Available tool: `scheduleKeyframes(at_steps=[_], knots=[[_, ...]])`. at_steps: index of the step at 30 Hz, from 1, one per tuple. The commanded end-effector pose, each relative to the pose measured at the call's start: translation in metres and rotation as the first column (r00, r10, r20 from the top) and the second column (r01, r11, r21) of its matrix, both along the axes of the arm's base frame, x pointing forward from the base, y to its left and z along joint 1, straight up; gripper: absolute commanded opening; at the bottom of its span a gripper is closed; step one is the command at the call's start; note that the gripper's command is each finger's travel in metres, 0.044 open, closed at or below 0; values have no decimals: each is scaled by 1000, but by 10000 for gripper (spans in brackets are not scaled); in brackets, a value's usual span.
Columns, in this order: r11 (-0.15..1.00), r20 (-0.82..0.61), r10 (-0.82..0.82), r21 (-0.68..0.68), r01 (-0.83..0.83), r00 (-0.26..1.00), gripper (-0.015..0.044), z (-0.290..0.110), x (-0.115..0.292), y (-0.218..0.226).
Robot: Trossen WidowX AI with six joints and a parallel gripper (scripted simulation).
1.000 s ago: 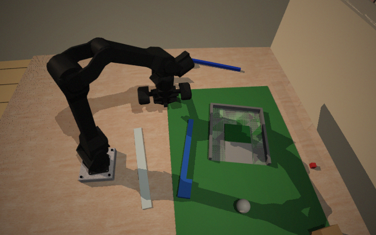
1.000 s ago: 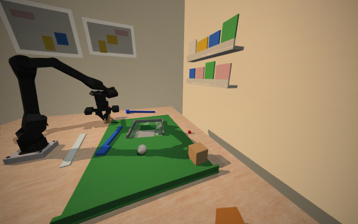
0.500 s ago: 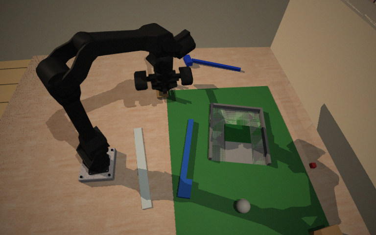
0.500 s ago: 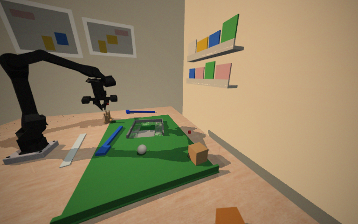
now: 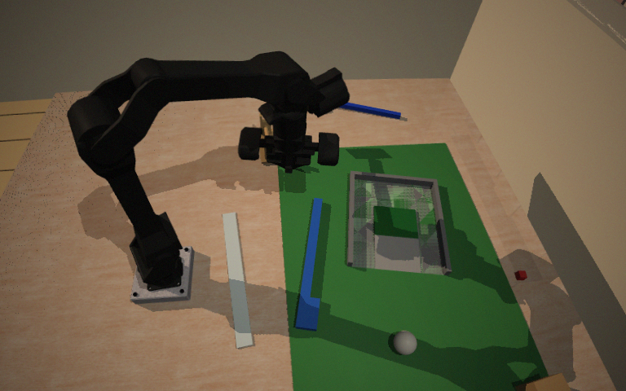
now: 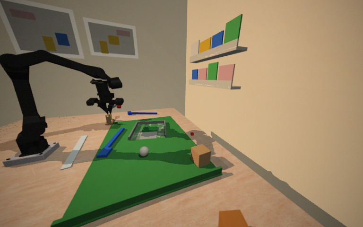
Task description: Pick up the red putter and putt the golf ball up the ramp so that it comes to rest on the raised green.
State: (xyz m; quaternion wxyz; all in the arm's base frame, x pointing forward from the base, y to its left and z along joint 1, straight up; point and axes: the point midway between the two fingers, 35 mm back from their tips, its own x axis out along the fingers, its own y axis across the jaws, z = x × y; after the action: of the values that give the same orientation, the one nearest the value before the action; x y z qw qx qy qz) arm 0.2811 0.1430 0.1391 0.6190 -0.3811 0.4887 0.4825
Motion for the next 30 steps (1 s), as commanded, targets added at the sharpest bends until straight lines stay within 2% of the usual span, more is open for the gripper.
scheduleKeyframes(at_steps=[1, 15, 30], knots=[[993, -1, -119, -8, 119, 993, 0, 4, 14, -25], [908, -34, -419, -34, 418, 907, 0, 6, 26, -103], [697, -49, -716, -87, 711, 696, 0, 9, 25, -191]])
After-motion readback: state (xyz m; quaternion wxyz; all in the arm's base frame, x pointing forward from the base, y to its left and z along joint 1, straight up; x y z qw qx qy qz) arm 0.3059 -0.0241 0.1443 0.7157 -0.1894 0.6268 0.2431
